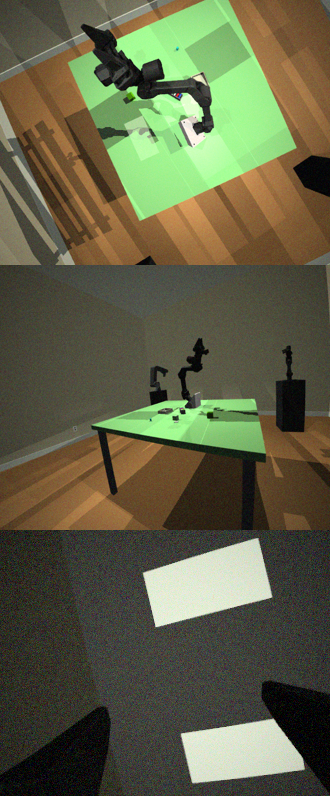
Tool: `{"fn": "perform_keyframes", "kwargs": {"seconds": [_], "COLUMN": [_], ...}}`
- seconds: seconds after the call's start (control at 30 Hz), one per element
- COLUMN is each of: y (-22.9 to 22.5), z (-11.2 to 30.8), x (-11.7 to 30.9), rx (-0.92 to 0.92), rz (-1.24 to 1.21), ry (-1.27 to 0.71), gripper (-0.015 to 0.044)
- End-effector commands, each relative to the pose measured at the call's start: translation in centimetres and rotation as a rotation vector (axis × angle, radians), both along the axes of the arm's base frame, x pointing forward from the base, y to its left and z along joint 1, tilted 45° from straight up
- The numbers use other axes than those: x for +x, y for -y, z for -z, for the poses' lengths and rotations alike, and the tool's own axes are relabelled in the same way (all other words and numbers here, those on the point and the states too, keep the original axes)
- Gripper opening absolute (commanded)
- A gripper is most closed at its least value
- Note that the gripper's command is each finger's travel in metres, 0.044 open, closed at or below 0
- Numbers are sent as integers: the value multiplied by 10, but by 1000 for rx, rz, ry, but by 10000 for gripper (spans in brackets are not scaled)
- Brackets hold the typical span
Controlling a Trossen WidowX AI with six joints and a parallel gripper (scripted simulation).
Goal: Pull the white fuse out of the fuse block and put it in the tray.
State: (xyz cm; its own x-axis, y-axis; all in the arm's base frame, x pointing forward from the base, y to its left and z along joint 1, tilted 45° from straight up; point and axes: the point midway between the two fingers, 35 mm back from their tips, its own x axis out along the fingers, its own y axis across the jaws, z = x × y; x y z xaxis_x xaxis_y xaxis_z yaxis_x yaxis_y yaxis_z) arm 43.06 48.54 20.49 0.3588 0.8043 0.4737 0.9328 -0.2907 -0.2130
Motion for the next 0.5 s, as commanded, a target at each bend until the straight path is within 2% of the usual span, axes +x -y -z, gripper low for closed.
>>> {"fn": "perform_keyframes", "kwargs": {"seconds": [0.0,0.07,0.2,0.37,0.47], "y": [0,5,25,65,92], "z": [1,11,45,94,121], "x": [2,14,47,76,85], "rx": [1,9,80,282,442], "rz": [-3,-23,-35,57,149], "ry": [-21,-188,-690,-1275,-1541], "gripper": [374,321,216,85,68]}}
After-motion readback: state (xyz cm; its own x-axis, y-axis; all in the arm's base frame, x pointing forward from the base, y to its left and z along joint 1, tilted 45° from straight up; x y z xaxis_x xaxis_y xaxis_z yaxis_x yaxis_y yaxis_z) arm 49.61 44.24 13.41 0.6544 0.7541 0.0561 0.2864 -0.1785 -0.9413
